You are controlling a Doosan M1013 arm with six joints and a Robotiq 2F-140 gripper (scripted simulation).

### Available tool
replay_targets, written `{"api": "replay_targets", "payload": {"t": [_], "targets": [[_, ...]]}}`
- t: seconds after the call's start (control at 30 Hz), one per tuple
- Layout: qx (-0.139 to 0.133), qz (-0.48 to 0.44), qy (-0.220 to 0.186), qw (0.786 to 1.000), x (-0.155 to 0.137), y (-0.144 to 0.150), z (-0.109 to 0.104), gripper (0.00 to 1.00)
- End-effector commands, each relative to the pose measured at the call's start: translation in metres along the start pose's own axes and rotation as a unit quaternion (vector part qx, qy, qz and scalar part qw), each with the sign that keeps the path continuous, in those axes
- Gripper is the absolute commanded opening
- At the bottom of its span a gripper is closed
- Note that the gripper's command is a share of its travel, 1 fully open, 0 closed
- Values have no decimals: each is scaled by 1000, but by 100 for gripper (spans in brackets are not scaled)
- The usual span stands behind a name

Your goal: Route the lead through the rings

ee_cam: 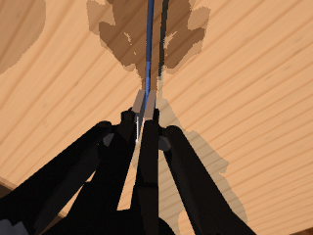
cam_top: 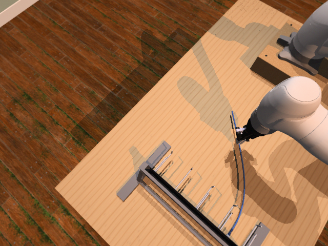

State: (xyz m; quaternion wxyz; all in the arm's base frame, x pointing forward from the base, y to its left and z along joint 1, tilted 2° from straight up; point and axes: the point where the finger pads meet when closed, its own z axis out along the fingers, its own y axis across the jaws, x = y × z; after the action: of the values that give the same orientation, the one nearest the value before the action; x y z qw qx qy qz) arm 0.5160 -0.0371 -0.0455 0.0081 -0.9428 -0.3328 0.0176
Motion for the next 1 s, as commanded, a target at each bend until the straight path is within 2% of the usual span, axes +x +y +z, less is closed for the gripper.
{"api": "replay_targets", "payload": {"t": [0.0,0.63,0.7,0.77,0.83,0.97], "targets": [[0,0,0,1000,0,0,-2,0],[0,-5,0,1000,1,3,-8,0],[0,-33,0,999,7,22,-17,0],[0,-33,0,999,7,22,-17,0],[0,-87,0,996,17,58,-35,0],[0,-139,0,990,28,93,-51,0]]}}
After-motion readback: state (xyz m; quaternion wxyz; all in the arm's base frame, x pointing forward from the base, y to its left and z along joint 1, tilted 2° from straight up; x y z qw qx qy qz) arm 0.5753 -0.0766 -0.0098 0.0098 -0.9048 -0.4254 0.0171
